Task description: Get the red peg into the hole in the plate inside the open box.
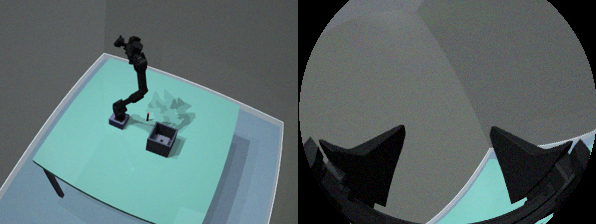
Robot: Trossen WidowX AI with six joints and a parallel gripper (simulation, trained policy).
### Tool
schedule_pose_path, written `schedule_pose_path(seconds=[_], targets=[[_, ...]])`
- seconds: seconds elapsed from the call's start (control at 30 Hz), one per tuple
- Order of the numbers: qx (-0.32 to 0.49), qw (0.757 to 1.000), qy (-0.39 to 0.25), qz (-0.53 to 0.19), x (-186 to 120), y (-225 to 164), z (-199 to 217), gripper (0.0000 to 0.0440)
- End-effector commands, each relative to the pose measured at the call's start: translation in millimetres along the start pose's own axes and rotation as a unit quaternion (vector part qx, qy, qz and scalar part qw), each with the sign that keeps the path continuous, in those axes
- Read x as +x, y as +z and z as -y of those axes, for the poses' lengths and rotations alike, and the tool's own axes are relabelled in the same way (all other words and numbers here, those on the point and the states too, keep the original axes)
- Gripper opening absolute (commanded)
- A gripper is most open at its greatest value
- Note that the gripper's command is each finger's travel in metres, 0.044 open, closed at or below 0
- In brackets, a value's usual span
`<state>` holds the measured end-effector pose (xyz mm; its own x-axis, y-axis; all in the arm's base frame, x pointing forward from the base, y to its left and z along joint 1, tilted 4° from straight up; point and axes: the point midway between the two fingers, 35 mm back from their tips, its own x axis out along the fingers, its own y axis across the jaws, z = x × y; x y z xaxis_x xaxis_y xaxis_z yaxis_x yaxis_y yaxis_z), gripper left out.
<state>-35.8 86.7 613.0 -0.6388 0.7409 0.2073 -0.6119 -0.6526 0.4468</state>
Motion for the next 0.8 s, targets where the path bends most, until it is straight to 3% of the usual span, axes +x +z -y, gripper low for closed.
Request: schedule_pose_path(seconds=[0.0, 0.03, 0.4, 0.77], targets=[[-0.003, 1.0, -0.004, -0.01, 2.2, -5.6, 0.5, 0.0423], [-0.005, 1.0, -0.01, -0.02, 4.6, -11.6, 1.1, 0.044], [0.056, 0.983, -0.144, -0.099, 45.2, -83.0, 33.5, 0.044], [0.158, 0.932, -0.309, -0.105, 64.4, -128.3, 100.6, 0.044]])
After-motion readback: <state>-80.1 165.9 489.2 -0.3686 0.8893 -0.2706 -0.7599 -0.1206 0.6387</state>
